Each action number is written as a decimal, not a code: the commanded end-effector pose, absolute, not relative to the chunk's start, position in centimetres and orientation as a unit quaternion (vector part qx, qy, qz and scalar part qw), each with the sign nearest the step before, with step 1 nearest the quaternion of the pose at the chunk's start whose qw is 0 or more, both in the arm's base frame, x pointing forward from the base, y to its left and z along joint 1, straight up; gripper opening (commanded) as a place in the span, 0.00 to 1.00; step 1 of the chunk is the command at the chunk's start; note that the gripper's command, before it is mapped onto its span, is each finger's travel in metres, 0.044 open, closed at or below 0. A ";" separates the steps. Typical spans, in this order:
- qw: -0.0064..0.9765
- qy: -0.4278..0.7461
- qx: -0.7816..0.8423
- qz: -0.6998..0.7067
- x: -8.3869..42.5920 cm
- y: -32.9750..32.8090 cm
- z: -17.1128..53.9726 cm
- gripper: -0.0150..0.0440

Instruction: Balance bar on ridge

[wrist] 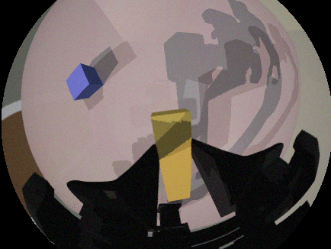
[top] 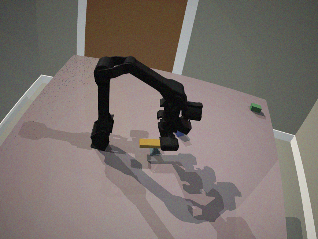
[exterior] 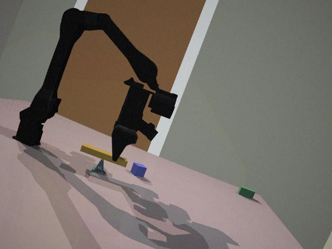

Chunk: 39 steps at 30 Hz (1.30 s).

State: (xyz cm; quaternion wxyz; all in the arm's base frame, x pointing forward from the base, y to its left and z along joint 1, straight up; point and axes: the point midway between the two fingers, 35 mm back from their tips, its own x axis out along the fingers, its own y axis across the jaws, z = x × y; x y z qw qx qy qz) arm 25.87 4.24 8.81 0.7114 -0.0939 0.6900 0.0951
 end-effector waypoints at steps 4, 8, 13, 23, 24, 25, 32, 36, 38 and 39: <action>0.711 0.690 -0.094 0.095 25.9 4.2 8.8 0.25; 0.711 0.690 -0.094 0.095 25.9 4.2 8.8 0.25; 0.711 0.690 -0.094 0.095 25.9 4.2 8.8 0.25; 0.711 0.690 -0.094 0.095 25.9 4.2 8.8 0.34; 0.711 0.690 -0.094 0.095 25.9 4.2 8.8 0.39; 0.711 0.690 -0.094 0.095 25.9 4.2 8.8 0.43; 0.711 0.690 -0.094 0.095 25.9 4.2 8.8 0.54; 0.711 0.690 -0.094 0.095 25.9 4.2 8.8 0.54; 0.711 0.690 -0.094 0.095 25.9 4.2 8.8 0.54; 0.711 0.690 -0.094 0.095 25.9 4.2 8.8 0.54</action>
